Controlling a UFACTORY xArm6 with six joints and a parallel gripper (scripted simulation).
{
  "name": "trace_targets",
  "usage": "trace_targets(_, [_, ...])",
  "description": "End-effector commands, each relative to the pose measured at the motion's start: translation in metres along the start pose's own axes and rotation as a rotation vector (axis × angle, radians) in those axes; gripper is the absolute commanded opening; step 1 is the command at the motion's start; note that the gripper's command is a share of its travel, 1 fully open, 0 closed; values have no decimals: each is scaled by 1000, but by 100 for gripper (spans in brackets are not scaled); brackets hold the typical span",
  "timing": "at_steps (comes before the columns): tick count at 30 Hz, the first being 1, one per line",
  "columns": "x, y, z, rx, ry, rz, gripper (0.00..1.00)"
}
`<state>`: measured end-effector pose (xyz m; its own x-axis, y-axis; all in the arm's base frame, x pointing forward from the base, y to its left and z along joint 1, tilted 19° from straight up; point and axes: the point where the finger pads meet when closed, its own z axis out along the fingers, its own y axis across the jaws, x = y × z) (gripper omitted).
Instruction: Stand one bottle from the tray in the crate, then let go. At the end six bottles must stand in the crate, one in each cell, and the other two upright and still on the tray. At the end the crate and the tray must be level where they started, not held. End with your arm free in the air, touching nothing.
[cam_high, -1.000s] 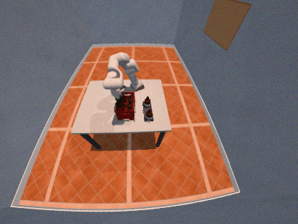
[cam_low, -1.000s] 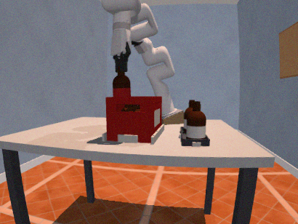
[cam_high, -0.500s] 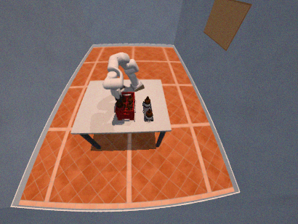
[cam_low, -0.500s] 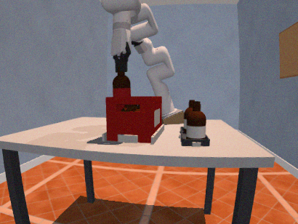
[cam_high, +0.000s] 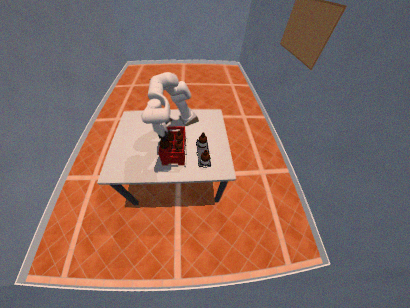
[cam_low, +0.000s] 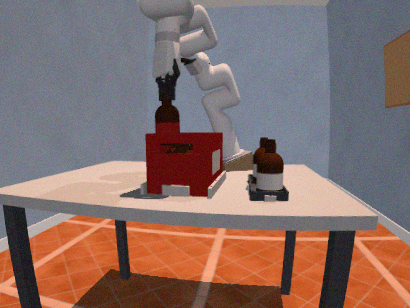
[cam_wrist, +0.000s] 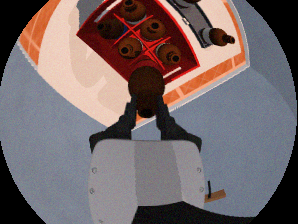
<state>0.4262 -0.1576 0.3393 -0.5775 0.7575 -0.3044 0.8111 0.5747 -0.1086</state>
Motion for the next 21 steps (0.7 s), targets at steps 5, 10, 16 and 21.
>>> trace_targets(5, [0,0,4,-2,-3,1,0])
trace_targets(10, [0,0,10,-2,-3,1,0])
trace_targets(16, [-1,0,18,-2,-3,1,0])
trace_targets(21, [-1,0,22,-2,-3,1,0])
